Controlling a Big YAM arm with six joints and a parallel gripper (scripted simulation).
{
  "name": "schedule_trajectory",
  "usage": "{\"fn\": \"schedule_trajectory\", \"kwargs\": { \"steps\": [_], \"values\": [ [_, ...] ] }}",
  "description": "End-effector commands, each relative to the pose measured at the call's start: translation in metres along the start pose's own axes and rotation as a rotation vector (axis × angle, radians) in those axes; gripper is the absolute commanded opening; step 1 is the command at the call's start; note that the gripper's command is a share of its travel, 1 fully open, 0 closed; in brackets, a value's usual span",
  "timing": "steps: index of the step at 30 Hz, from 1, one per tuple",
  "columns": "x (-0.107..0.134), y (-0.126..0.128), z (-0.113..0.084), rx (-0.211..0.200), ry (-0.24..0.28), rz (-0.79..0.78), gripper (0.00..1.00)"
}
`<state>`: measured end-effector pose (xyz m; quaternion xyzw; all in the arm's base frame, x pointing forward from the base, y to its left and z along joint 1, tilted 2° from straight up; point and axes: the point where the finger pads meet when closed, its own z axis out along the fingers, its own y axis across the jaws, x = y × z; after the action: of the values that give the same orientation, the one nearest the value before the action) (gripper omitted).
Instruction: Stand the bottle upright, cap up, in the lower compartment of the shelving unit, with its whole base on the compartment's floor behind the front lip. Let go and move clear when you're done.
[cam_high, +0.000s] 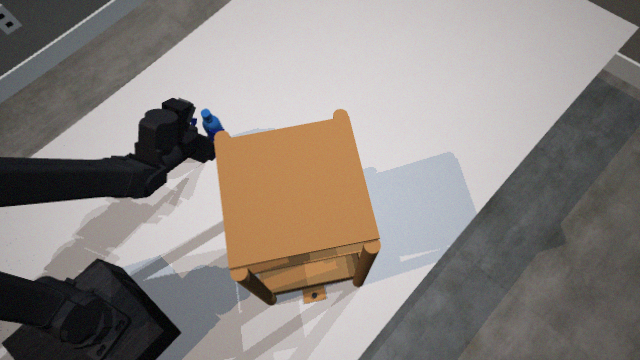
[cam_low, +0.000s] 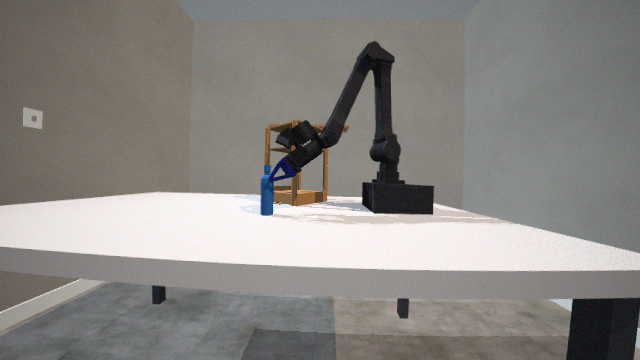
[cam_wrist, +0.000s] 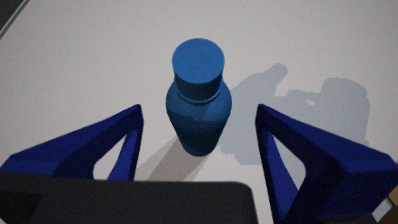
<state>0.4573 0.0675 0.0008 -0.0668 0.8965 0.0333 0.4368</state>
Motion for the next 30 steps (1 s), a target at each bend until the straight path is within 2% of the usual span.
{"fn": "schedule_trajectory", "kwargs": {
  "steps": [1,10,30],
  "values": [
    [-0.028,-0.004,0.011,0.007,-0.068,0.006,0.73],
    [-0.027,-0.004,0.023,0.007,-0.065,0.006,0.73],
    [-0.026,-0.004,0.016,0.006,-0.07,0.006,0.73]
  ]
}}
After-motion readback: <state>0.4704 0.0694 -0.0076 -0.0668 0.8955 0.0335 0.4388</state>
